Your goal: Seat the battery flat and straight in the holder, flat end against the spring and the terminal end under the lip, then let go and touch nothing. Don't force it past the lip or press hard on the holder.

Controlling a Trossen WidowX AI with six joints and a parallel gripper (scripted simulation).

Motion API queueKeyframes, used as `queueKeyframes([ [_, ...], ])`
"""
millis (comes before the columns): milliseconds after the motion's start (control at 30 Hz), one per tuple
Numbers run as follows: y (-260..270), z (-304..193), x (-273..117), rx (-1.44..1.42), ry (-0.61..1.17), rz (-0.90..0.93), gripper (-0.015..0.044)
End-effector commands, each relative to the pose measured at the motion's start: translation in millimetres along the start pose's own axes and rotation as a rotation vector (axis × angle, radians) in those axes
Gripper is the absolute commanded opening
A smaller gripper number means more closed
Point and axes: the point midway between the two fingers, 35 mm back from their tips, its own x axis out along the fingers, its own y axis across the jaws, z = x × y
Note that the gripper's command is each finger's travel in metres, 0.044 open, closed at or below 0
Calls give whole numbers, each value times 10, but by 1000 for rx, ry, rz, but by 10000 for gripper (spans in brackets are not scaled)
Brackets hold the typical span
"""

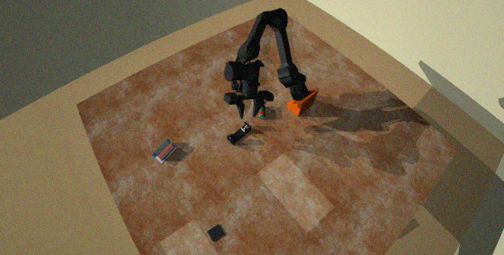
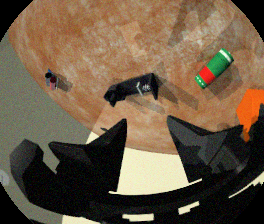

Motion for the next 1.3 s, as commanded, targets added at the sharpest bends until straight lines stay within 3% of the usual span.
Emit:
queueKeyframes([
  [0, -710, 181, -86, 350, -416, -228, 242],
  [200, -815, 289, -199, 470, -574, -184, 242],
  [1267, -874, 393, 0, 472, -573, -184, 242],
])
